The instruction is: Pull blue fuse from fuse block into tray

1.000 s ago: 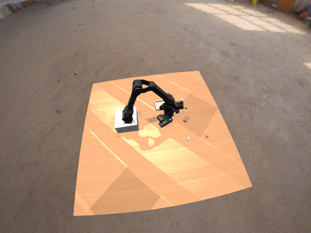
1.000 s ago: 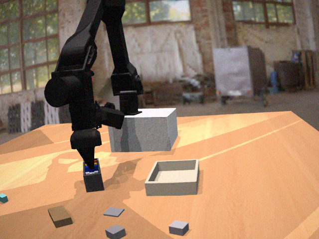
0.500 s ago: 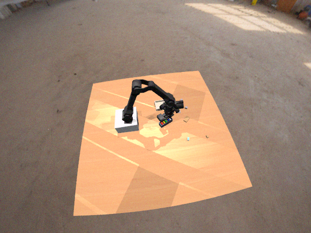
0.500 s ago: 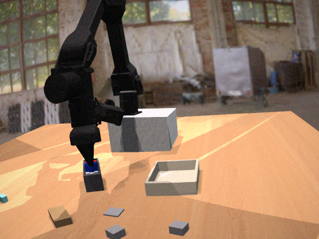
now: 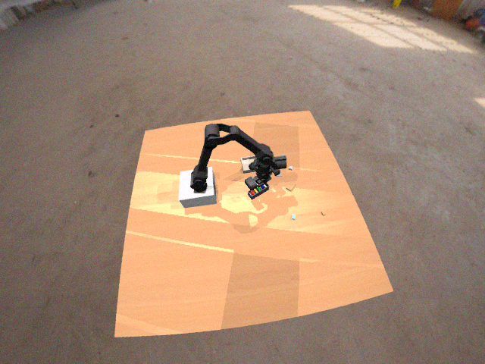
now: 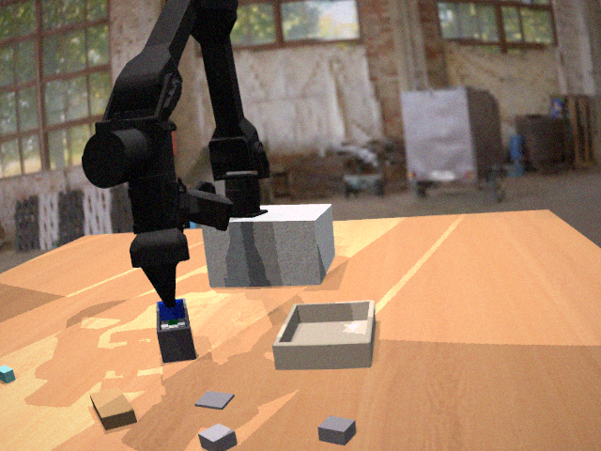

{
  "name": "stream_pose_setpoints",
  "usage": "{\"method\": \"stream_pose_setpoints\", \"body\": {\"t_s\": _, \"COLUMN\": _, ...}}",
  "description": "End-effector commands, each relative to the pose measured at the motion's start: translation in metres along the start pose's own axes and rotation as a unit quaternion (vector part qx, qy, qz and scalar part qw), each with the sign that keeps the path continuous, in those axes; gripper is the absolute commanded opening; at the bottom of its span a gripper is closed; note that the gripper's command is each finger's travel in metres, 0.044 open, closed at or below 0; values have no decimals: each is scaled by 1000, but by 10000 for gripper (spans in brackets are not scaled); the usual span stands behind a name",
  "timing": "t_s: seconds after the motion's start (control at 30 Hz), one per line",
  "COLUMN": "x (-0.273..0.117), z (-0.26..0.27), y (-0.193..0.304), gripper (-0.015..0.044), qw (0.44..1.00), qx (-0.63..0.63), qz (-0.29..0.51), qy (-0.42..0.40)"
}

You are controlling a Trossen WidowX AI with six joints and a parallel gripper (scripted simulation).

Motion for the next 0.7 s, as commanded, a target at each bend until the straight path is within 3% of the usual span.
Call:
{"method": "stream_pose_setpoints", "body": {"t_s": 0.0, "x": -5, "z": 0, "y": 0, "gripper": 0, "qw": 1000, "qx": 0, "qz": 3, "qy": 3}}
{"method": "stream_pose_setpoints", "body": {"t_s": 0.67, "x": -15, "z": 0, "y": 0, "gripper": 0, "qw": 1000, "qx": 0, "qz": 3, "qy": 3}}
Point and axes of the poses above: the point midway between the two fingers, 35 mm back from their tips, its own x axis out along the fingers, its own z axis across the jaws, y = z × x, the point moved 8 cm from there along -x, back along the fingers, and after that the axes turned 12 degrees about x, right-handed, at the moved point
